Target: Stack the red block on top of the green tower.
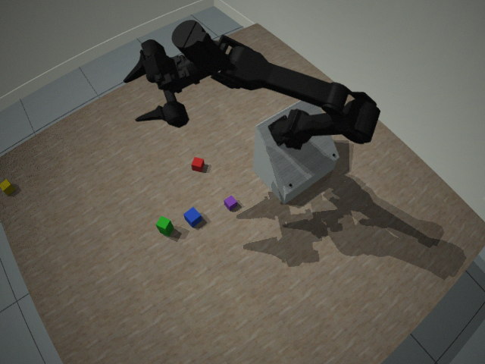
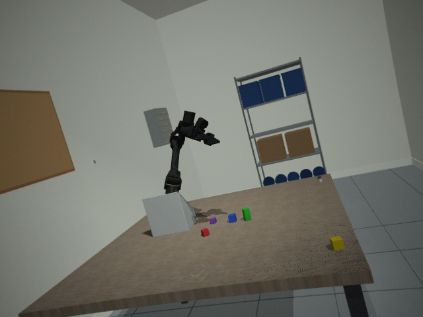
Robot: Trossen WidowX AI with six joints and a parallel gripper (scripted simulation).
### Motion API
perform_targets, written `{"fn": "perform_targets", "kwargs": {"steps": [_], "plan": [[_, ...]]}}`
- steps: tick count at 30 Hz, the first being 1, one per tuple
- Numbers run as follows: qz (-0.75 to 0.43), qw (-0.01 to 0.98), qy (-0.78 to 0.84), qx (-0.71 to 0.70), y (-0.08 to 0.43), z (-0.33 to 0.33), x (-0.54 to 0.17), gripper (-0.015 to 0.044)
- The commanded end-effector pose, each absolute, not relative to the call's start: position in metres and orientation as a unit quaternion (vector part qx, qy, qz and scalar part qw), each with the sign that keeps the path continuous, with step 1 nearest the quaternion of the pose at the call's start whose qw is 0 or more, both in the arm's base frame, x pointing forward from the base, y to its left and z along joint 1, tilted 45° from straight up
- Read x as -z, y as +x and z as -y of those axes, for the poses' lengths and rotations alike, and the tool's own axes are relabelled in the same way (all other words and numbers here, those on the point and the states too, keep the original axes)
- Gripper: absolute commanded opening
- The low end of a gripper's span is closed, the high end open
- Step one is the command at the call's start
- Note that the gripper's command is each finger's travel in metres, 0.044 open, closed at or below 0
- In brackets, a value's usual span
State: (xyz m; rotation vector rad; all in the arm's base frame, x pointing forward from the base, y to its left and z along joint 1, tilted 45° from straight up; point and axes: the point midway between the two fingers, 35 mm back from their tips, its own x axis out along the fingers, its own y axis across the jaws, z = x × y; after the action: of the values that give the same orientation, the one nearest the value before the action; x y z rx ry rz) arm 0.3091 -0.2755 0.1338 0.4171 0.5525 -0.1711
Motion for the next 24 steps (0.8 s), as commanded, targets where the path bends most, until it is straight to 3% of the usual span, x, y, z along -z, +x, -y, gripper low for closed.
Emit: {"fn": "perform_targets", "kwargs": {"steps": [1, 12, 24], "plan": [[-0.343, 0.922, 0.178, 0.039, 0.308, 0.260, -0.074, 0.0440], [-0.470, 0.869, 0.112, -0.111, 0.285, 0.205, 0.038, 0.0440], [-0.531, 0.781, 0.063, -0.321, 0.236, 0.125, 0.122, 0.0440]]}}
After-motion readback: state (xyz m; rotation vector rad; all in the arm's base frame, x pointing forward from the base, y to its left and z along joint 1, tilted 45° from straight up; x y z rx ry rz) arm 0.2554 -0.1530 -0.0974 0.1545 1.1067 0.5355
